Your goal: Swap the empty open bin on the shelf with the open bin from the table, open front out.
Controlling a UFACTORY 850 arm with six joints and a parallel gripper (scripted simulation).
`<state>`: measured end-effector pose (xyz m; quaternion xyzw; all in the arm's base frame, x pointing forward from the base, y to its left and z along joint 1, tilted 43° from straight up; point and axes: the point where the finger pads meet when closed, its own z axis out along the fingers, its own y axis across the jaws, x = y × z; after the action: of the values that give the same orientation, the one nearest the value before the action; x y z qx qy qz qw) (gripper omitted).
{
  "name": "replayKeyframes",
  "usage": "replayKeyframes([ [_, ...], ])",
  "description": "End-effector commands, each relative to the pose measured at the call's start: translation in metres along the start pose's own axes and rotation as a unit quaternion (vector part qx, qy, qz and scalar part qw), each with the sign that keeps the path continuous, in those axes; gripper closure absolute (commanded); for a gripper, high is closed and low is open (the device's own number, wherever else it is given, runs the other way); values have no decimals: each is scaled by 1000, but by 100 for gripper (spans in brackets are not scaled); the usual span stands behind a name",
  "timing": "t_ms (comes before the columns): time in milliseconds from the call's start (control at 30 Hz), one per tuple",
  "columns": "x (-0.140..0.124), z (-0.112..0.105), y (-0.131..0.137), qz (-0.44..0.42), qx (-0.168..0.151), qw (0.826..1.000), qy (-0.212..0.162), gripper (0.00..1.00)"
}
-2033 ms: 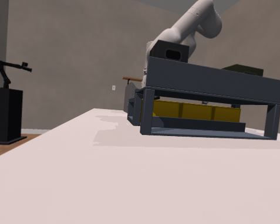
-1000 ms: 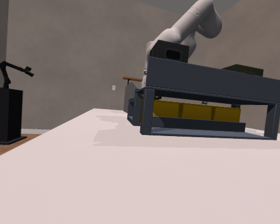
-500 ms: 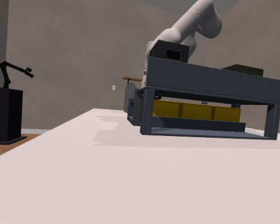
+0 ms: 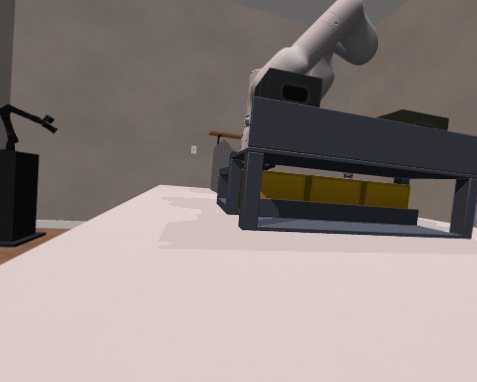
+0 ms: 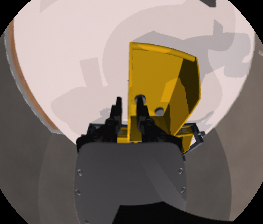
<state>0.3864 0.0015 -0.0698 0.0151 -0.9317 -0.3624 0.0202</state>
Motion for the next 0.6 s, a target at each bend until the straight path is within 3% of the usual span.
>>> replayKeyframes([
  [0, -1, -2, 0, 0, 0, 1000, -1, 74],
  [567, -1, -19, 0, 0, 0, 1000, -1, 74],
])
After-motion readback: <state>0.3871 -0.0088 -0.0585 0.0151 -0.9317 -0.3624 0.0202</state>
